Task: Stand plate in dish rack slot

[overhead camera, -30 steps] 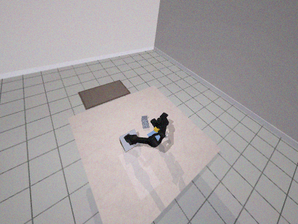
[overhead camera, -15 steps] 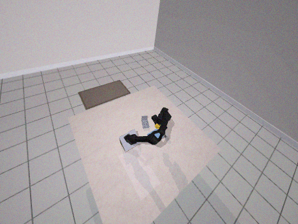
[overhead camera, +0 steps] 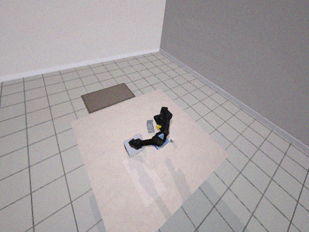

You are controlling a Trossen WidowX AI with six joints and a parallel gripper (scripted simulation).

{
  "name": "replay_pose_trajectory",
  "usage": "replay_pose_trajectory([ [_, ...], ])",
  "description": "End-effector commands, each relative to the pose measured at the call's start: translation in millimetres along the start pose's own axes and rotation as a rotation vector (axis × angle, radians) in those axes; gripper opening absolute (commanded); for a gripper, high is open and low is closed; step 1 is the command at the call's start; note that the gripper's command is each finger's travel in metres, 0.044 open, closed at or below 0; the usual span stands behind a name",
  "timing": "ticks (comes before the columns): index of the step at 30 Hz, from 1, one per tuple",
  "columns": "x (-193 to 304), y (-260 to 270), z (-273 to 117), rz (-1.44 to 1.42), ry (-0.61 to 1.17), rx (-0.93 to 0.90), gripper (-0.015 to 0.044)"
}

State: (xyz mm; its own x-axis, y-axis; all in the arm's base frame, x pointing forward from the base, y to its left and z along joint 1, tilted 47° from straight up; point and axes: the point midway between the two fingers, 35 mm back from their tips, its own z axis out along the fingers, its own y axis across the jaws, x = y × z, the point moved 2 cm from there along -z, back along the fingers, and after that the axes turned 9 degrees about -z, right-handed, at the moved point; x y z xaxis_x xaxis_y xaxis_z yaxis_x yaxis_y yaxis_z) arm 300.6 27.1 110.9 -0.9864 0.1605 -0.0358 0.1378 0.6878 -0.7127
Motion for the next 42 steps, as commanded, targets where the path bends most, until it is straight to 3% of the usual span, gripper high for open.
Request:
replay_pose_trajectory([
  [1,20,27,3,0.119,0.007,0.004,0.0000],
  [12,39,47,7,0.219,0.017,0.003,0.0000],
  [28,44,48,50,-0.060,0.188,-0.225,0.0000],
  [42,48,52,82,-0.292,0.215,-0.485,0.0000],
])
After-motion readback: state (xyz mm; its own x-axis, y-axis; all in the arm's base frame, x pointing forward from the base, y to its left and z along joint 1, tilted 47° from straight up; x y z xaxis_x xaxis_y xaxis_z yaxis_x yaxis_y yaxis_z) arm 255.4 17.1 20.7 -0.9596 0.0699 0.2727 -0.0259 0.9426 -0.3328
